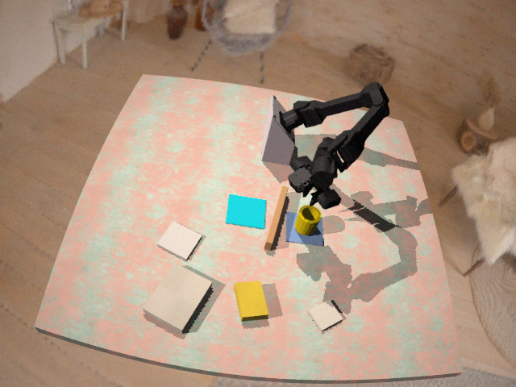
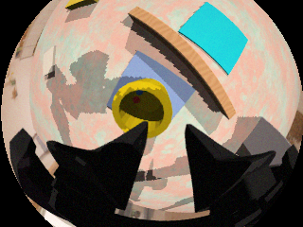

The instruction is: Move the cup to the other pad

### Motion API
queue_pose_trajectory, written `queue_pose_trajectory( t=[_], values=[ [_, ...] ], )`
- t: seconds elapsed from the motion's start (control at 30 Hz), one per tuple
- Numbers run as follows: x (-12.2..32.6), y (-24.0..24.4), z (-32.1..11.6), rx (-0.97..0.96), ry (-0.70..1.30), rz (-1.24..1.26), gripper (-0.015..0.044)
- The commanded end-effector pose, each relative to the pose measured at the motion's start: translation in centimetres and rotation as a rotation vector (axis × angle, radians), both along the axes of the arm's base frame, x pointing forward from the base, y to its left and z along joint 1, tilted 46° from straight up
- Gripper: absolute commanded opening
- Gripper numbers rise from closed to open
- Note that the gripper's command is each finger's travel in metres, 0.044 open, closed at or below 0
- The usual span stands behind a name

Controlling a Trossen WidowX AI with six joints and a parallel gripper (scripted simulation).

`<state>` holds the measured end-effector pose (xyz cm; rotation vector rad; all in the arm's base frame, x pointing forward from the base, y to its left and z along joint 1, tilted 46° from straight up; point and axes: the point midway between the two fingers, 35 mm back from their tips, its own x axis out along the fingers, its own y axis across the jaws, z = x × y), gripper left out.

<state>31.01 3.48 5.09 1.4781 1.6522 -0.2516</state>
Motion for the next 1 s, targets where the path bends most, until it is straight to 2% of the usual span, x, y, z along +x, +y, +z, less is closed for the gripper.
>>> queue_pose_trajectory(
  t=[0.0,0.97],
  values=[
    [-0.1,0.0,-0.1,0.023,0.031,-0.017,0.0167],
    [0.3,2.7,-2.8,0.022,0.030,-0.017,0.0167]
  ],
)
